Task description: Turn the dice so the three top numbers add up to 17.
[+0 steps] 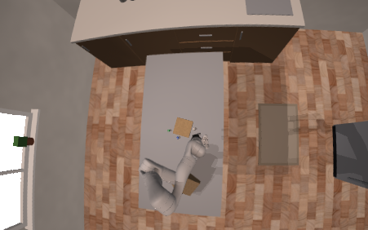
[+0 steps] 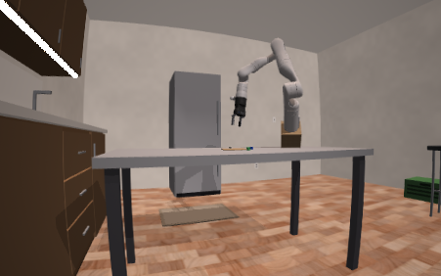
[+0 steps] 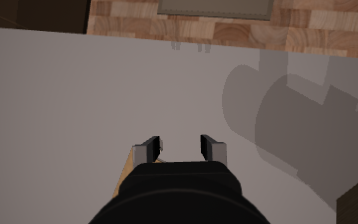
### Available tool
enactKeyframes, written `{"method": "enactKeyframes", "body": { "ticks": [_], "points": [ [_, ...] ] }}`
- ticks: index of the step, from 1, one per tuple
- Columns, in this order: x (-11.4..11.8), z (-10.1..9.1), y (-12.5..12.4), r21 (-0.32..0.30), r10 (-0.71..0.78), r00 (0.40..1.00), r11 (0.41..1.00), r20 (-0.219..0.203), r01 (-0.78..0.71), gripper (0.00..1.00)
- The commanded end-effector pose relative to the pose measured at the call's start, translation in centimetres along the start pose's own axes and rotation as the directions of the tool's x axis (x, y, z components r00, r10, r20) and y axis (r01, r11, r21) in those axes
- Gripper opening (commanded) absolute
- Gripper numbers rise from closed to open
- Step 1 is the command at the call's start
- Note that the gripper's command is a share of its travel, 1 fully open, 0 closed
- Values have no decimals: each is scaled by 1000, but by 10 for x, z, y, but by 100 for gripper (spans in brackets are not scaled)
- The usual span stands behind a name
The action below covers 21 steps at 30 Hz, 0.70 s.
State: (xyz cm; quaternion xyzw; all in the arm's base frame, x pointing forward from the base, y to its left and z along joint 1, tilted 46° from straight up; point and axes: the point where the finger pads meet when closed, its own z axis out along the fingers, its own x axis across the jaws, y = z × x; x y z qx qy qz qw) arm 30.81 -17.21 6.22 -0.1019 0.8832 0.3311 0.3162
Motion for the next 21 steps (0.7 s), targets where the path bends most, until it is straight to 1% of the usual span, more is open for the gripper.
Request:
{"method": "enactKeyframes", "body": {
  "ticks": [1, 18, 21],
  "points": [
    [0, -1, 0, 1, 0, 1000, 1000, 0, 0, 100],
    [0, -1, 0, 2, 0, 1000, 1000, 0, 0, 100],
    [-5, 0, 2, 3, 10, 1000, 1000, -7, -10, 100]
  ]
}}
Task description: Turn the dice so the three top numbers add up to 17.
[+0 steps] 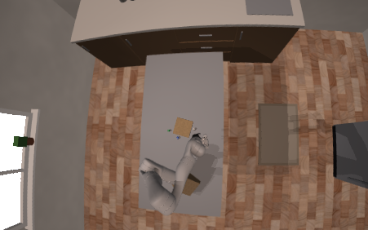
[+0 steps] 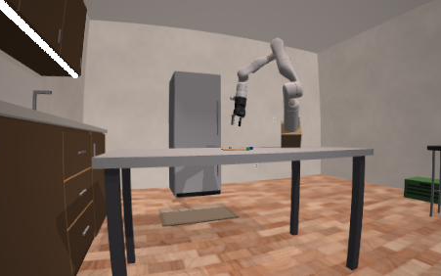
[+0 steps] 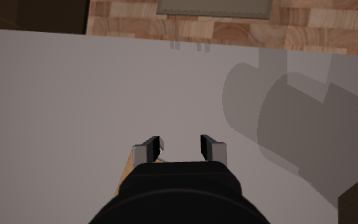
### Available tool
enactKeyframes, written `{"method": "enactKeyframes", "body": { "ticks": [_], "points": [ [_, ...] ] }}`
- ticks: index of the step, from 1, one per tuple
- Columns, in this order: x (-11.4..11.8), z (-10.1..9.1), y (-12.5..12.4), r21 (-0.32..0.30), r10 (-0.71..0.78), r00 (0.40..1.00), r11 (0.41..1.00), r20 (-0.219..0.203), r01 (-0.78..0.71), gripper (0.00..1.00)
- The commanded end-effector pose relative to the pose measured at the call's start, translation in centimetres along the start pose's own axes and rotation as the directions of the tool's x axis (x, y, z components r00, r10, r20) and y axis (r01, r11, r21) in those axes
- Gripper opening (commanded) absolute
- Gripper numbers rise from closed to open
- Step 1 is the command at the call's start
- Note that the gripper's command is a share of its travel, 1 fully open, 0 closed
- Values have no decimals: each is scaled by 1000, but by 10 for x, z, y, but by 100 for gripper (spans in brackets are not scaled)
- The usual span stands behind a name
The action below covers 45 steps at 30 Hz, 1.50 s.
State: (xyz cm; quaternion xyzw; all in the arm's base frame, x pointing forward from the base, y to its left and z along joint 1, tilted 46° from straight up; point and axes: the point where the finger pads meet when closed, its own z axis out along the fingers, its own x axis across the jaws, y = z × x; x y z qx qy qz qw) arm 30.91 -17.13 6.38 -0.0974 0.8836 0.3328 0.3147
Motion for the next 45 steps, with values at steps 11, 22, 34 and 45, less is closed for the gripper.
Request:
{"method": "enactKeyframes", "body": {
  "ticks": [11, 22, 34, 45],
  "points": [
    [-69, 17, 65, 60, 155, 980, 987, -126, -148, 100],
    [-82, 24, 85, 81, 190, 970, 980, -150, -180, 100],
    [-82, 24, 85, 81, 190, 970, 980, -150, -180, 100],
    [-81, 29, 84, 81, 191, 970, 980, -150, -180, 100]
  ]
}}
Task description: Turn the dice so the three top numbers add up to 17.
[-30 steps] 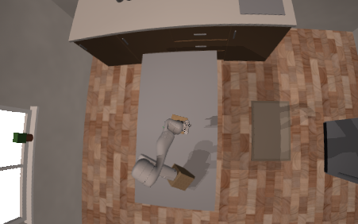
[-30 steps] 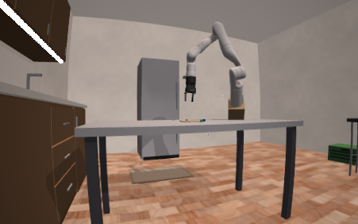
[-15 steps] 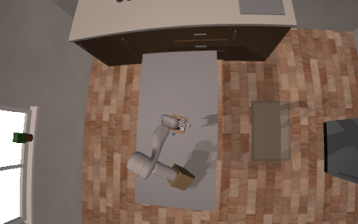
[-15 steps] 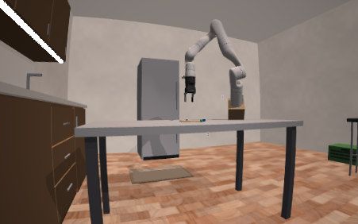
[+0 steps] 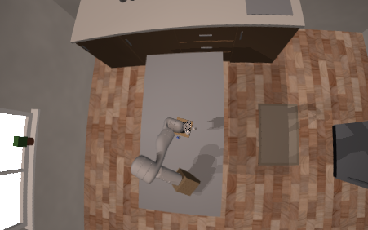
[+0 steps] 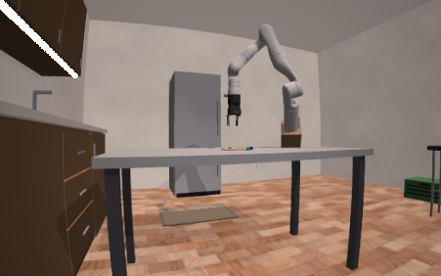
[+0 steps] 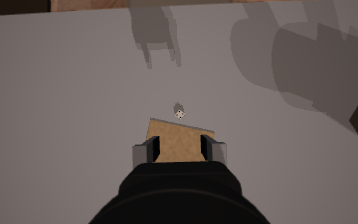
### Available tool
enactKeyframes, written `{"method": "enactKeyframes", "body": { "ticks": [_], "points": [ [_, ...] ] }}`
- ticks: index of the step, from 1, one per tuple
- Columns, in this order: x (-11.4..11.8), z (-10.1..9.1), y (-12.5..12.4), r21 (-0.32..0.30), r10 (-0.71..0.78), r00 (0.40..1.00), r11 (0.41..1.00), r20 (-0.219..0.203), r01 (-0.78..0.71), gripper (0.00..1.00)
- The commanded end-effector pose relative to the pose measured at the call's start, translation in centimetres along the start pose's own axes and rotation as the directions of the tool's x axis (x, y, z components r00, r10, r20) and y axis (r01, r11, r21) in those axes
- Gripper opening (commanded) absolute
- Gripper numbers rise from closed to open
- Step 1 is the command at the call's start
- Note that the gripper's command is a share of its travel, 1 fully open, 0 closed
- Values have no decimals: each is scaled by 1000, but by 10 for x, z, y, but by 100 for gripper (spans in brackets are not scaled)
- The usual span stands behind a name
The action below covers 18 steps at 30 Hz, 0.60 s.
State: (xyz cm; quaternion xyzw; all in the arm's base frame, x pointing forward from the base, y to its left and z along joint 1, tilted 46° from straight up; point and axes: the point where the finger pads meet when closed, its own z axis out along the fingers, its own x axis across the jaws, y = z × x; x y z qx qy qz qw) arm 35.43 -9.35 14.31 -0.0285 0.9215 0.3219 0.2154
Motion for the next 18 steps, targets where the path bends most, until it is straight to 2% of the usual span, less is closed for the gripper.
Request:
{"method": "enactKeyframes", "body": {
  "ticks": [1, 7, 17, 18],
  "points": [
    [0, 2, 1, -2, -2, 1000, 1000, -2, 2, 100],
    [0, 16, 1, -2, -2, 1000, 1000, -2, 2, 100],
    [0, 63, 1, -2, -2, 1000, 1000, -2, 2, 100],
    [0, 63, 1, -2, -2, 1000, 1000, -2, 2, 100]
  ]
}}
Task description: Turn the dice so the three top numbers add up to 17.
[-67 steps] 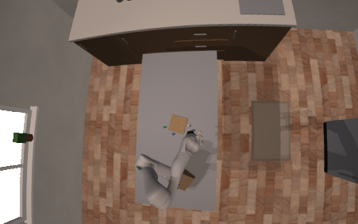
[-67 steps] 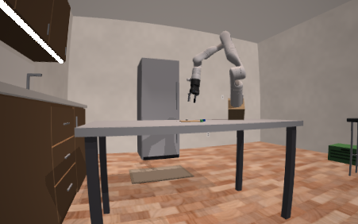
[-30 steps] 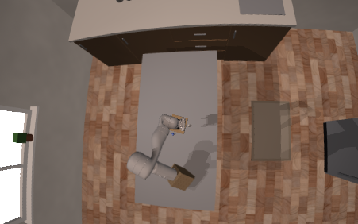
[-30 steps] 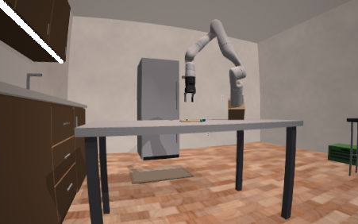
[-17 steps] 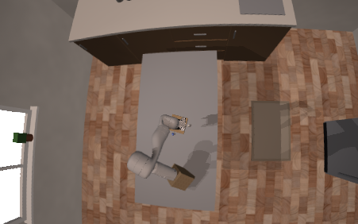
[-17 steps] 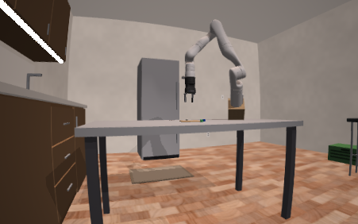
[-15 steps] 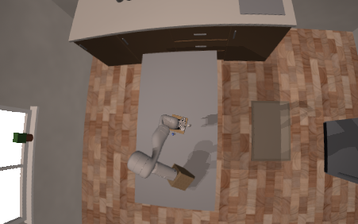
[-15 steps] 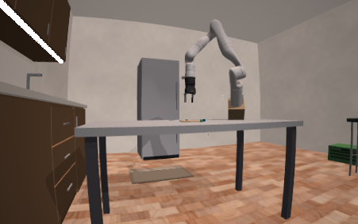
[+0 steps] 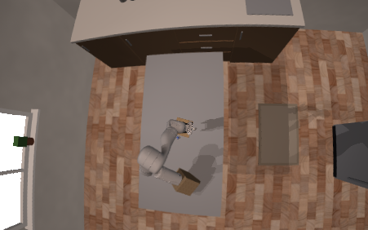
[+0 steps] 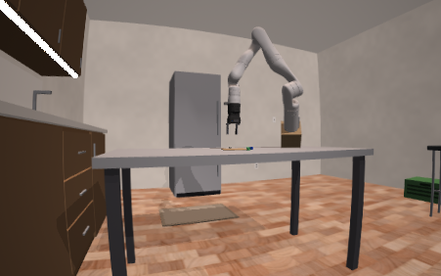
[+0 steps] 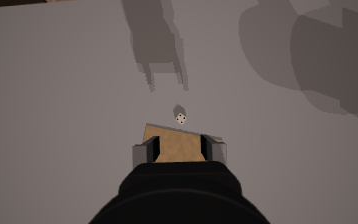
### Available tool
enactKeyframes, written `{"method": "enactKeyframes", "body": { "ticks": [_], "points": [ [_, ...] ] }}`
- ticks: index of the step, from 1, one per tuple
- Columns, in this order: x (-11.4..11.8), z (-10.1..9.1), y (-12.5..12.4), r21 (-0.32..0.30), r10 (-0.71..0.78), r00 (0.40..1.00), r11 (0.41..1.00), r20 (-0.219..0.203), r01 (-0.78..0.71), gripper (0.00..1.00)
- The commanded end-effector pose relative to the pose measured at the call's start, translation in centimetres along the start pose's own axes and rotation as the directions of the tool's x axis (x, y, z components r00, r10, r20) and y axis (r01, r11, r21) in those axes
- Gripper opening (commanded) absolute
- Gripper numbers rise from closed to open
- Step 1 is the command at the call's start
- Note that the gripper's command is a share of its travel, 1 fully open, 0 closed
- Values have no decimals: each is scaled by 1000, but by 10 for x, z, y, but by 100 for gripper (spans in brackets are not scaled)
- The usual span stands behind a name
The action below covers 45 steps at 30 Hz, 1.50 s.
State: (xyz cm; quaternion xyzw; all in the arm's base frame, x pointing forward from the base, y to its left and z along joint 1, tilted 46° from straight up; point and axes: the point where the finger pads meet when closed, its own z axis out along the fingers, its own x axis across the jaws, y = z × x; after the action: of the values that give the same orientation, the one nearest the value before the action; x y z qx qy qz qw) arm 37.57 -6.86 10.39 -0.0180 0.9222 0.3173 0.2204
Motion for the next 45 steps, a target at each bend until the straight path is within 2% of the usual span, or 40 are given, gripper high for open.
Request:
{"method": "enactKeyframes", "body": {
  "ticks": [1, 9, 15, 45],
  "points": [
    [1, 12, 8, -16, -16, 1000, 1000, -18, 16, 100],
    [2, 47, 8, -16, -16, 1000, 1000, -18, 16, 100],
    [2, 60, 9, -16, -16, 1000, 1000, -18, 16, 100],
    [2, 61, 9, -16, -16, 1000, 1000, -18, 16, 100]
  ]
}}
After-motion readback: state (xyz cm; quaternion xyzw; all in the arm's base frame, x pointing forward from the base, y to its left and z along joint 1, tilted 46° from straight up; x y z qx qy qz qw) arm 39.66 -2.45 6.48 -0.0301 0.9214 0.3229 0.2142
